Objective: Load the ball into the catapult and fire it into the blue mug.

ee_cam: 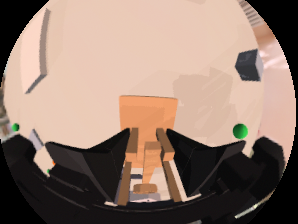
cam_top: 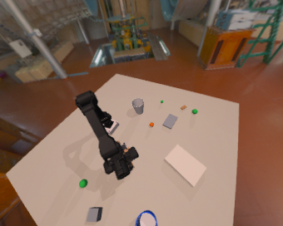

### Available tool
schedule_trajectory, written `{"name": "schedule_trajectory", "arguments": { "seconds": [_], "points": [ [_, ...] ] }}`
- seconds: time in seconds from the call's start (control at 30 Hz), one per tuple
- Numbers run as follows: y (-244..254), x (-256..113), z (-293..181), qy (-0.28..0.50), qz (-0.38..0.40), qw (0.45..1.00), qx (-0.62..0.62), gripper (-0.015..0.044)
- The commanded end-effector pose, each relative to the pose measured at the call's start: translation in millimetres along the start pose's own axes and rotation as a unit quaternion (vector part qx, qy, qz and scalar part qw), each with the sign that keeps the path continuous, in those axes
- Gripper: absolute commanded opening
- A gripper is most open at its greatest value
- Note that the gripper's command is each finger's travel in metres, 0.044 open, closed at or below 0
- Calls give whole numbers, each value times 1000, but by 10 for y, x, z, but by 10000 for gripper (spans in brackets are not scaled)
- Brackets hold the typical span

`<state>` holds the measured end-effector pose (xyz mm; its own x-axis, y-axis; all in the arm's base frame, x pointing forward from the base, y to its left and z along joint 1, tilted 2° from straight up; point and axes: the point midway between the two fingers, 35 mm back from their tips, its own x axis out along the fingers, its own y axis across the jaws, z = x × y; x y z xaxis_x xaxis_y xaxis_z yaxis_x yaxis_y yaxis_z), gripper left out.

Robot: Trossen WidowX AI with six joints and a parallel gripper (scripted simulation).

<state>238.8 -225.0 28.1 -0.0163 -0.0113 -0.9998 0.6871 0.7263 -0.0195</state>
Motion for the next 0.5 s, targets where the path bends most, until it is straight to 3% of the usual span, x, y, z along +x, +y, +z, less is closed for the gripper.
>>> {"name": "schedule_trajectory", "arguments": {
  "seconds": [0.0, 0.47],
  "points": [
    [0, -10, 3, 0, 0, 1000, 0, 0],
    [0, -10, 3, 0, 0, 1000, 0, 368]
  ]
}}
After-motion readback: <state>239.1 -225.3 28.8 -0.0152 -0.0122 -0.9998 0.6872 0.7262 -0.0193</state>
